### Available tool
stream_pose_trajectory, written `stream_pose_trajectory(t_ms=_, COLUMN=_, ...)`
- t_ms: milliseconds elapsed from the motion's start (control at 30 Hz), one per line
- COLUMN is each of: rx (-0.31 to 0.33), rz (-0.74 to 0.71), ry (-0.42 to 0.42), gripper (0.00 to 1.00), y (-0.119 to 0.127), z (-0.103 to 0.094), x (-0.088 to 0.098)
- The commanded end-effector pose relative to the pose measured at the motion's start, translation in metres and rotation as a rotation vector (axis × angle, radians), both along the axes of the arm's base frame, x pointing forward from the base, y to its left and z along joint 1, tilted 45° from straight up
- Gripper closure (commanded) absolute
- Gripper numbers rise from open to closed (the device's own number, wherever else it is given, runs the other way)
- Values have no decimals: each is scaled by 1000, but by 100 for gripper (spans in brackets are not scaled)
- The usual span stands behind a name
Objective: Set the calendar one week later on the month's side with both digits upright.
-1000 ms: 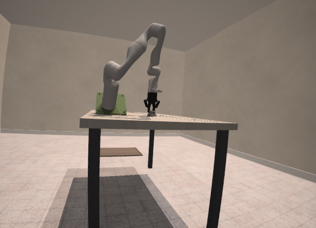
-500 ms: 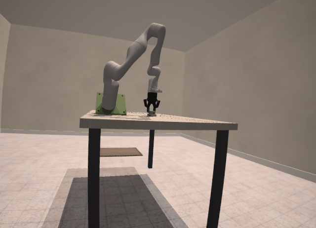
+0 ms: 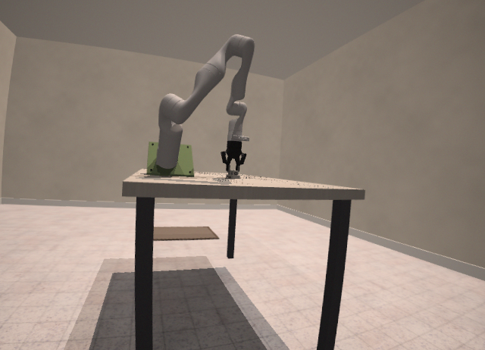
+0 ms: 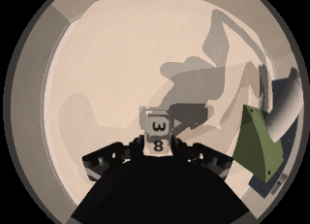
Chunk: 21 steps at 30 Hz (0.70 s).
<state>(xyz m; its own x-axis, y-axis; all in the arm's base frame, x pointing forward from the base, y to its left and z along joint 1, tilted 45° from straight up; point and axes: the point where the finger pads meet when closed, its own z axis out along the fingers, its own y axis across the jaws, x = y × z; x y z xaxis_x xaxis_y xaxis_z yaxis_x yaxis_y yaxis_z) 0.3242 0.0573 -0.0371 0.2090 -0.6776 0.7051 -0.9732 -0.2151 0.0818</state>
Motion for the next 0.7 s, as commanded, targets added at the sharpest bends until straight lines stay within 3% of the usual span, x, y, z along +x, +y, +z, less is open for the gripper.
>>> stream_pose_trajectory(t_ms=0, rx=2, rz=5, ry=1, gripper=54, y=11, z=11, x=0)
stream_pose_trajectory(t_ms=467, rx=3, rz=4, ry=2, gripper=54, y=53, z=53, x=-7)
stream_pose_trajectory(t_ms=667, rx=15, rz=8, ry=0, gripper=54, y=64, z=58, x=-7)
